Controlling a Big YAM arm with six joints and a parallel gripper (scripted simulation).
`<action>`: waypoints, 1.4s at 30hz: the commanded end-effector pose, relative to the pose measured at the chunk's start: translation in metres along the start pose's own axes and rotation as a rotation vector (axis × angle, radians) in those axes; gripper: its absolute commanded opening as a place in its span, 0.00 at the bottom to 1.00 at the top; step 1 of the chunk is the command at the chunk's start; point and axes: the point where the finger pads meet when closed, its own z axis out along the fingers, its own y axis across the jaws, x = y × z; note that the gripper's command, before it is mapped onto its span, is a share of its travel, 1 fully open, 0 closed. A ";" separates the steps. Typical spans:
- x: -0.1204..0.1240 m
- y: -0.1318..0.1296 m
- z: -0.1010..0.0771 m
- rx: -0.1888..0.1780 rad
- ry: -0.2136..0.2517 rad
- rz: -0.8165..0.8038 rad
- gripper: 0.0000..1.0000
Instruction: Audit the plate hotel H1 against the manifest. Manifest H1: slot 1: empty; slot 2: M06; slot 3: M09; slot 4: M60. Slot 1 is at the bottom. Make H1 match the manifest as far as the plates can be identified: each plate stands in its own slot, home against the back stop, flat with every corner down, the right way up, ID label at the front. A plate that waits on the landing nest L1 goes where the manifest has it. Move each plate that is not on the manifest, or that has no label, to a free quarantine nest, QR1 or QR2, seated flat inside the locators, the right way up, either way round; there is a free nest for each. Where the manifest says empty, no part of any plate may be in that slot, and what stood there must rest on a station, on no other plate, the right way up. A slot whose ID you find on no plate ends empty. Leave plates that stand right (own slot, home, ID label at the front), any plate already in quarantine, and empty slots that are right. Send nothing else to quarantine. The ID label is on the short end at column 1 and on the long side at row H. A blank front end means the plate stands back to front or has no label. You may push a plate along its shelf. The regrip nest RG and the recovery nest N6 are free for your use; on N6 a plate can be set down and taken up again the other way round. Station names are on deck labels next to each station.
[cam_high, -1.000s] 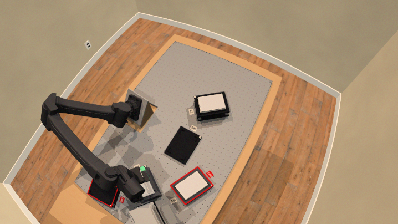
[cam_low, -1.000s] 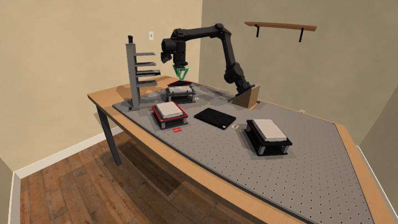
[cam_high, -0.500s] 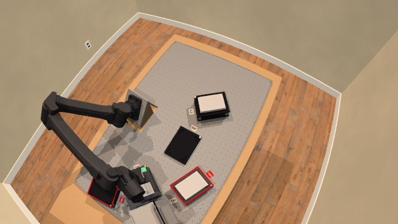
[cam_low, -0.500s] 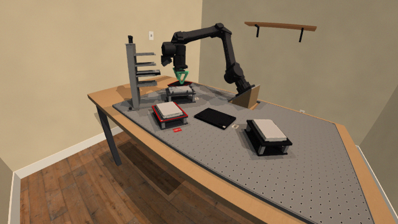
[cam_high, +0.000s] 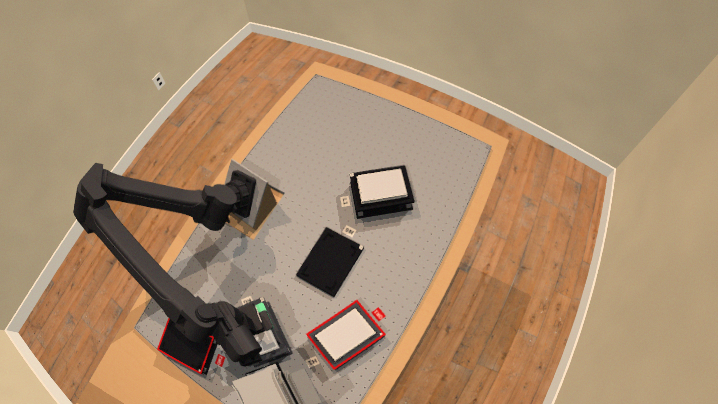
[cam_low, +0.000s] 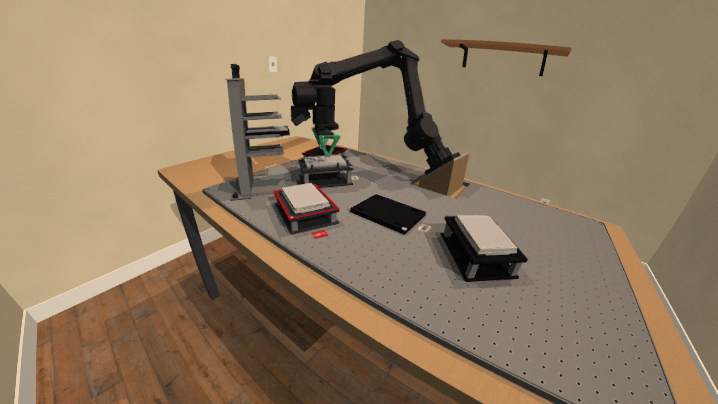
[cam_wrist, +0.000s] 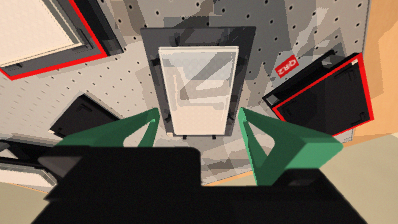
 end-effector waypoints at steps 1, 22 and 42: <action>-0.010 -0.003 0.003 0.001 -0.004 0.004 1.00; -0.003 -0.001 0.033 0.003 0.008 -0.008 1.00; -0.011 -0.004 0.026 -0.002 -0.019 0.009 0.86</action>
